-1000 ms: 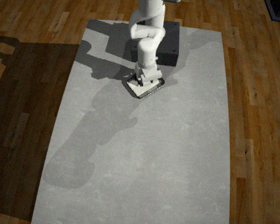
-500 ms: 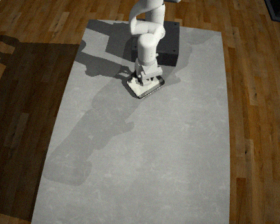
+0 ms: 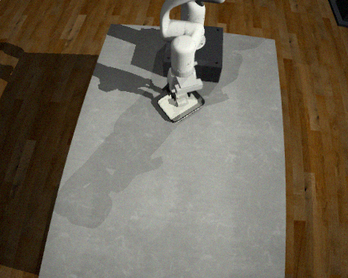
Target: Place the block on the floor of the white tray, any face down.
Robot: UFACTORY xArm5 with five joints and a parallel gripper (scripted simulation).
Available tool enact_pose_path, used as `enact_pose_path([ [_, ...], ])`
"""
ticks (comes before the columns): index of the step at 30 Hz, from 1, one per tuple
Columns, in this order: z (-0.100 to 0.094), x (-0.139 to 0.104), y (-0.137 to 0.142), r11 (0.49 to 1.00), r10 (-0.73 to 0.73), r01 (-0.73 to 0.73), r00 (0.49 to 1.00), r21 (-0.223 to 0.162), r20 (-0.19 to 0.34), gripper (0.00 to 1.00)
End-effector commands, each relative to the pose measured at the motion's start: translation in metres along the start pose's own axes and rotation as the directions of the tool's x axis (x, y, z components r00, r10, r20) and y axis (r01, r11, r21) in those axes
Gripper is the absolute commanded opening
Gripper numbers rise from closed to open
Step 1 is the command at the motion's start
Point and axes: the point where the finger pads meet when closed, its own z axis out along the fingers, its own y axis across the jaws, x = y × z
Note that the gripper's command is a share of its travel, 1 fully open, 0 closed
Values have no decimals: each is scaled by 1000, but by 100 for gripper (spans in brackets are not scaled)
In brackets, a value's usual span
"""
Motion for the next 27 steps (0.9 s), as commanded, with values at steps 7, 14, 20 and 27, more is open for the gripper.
enact_pose_path([
  [7, -2, 1, 0, 1000, 0, 0, 1000, -1, -2, 60],
  [14, -2, 0, 3, 1000, 0, 0, 1000, -1, -2, 60],
  [20, -2, -41, 80, 1000, 0, 0, 1000, 1, -4, 60],
  [27, -4, -82, 153, 1000, 0, 0, 1000, 1, -7, 60],
])
